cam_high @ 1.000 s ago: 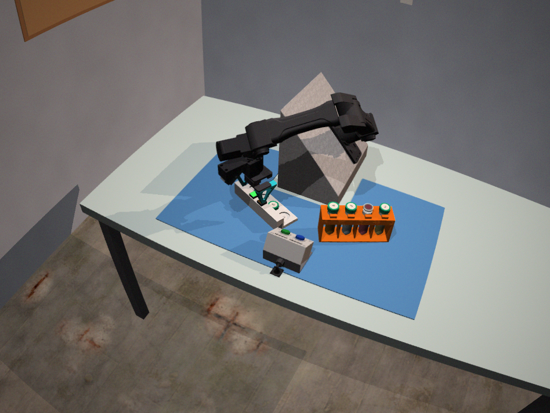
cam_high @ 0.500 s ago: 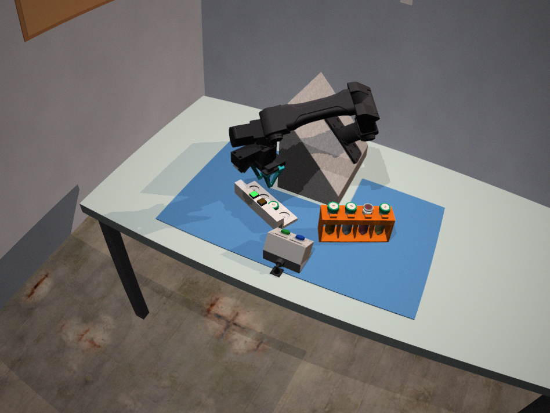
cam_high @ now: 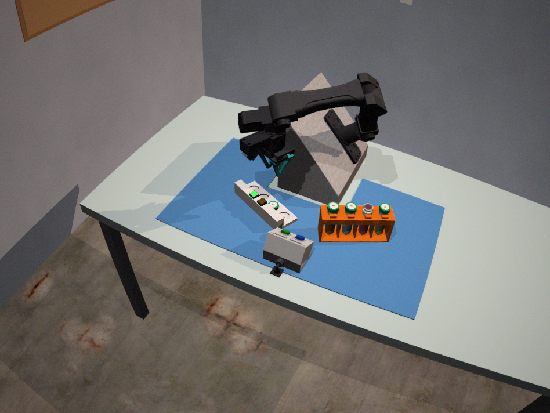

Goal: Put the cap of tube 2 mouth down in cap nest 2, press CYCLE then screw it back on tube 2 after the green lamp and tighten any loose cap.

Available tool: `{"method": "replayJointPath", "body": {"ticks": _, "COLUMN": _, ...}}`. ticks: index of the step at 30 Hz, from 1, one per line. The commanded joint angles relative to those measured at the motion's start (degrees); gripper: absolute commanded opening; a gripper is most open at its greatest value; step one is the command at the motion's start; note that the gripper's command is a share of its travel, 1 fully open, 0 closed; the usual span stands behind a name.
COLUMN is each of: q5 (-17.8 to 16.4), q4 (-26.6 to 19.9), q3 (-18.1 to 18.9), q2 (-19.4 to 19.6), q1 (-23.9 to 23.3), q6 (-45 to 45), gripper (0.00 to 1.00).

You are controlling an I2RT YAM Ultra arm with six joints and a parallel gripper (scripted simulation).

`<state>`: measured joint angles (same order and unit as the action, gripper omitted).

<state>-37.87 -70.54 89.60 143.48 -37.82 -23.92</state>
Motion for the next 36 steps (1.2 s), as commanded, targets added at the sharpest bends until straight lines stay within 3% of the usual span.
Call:
{"method": "replayJointPath", "body": {"ticks": 1, "q5": 0.0, "q4": -0.4, "q3": 0.2, "q2": -0.3, "q1": -0.6, "q6": -0.2, "gripper": 0.47}}
{"method": "replayJointPath", "body": {"ticks": 13, "q5": -3.2, "q4": 14.0, "q3": -9.0, "q2": 0.8, "q1": 5.3, "q6": 6.1, "gripper": 0.47}}
{"method": "replayJointPath", "body": {"ticks": 15, "q5": -3.2, "q4": 14.0, "q3": -9.0, "q2": 0.8, "q1": 5.3, "q6": 6.1, "gripper": 0.47}}
{"method": "replayJointPath", "body": {"ticks": 29, "q5": -6.8, "q4": 31.3, "q3": -16.0, "q2": 4.7, "q1": 13.1, "q6": 15.6, "gripper": 0.47}}
{"method": "replayJointPath", "body": {"ticks": 36, "q5": -6.8, "q4": 31.3, "q3": -16.0, "q2": 4.7, "q1": 13.1, "q6": 15.6, "gripper": 0.47}}
